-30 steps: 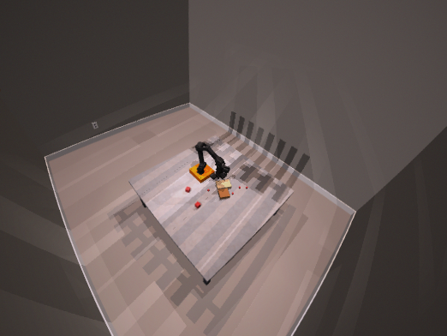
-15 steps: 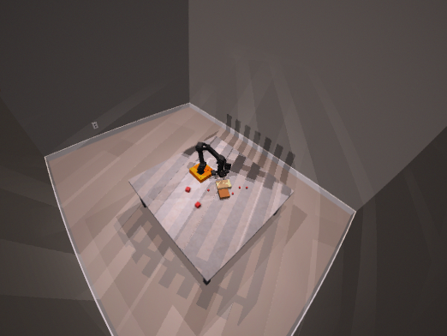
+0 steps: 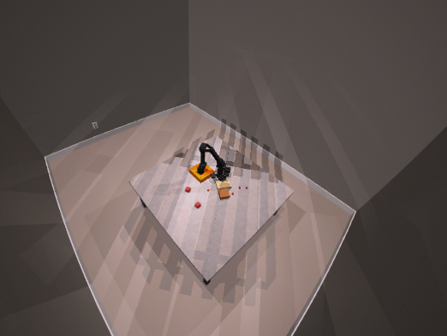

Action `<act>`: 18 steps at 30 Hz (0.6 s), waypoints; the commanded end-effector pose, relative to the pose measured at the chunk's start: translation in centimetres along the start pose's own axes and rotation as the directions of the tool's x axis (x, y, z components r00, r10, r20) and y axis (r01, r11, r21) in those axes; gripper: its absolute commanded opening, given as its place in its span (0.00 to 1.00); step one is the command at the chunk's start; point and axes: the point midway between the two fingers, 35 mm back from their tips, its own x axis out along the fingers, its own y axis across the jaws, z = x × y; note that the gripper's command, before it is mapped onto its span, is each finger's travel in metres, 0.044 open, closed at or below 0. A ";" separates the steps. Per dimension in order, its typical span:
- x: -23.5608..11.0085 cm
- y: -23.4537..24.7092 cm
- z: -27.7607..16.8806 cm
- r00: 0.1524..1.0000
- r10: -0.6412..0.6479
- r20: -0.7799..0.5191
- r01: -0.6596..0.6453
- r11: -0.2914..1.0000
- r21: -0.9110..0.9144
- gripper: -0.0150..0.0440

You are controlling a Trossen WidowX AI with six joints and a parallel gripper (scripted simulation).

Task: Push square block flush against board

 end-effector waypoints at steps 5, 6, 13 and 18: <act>0.2 0.0 0.7 1.000 -0.003 0.004 0.003 1.000 0.004 0.25; 0.2 0.1 0.9 1.000 -0.003 0.004 0.003 1.000 0.004 0.25; 0.2 0.1 1.6 1.000 -0.003 0.005 0.003 1.000 0.004 0.25; 0.2 0.2 2.2 1.000 -0.003 0.005 0.003 1.000 0.004 0.25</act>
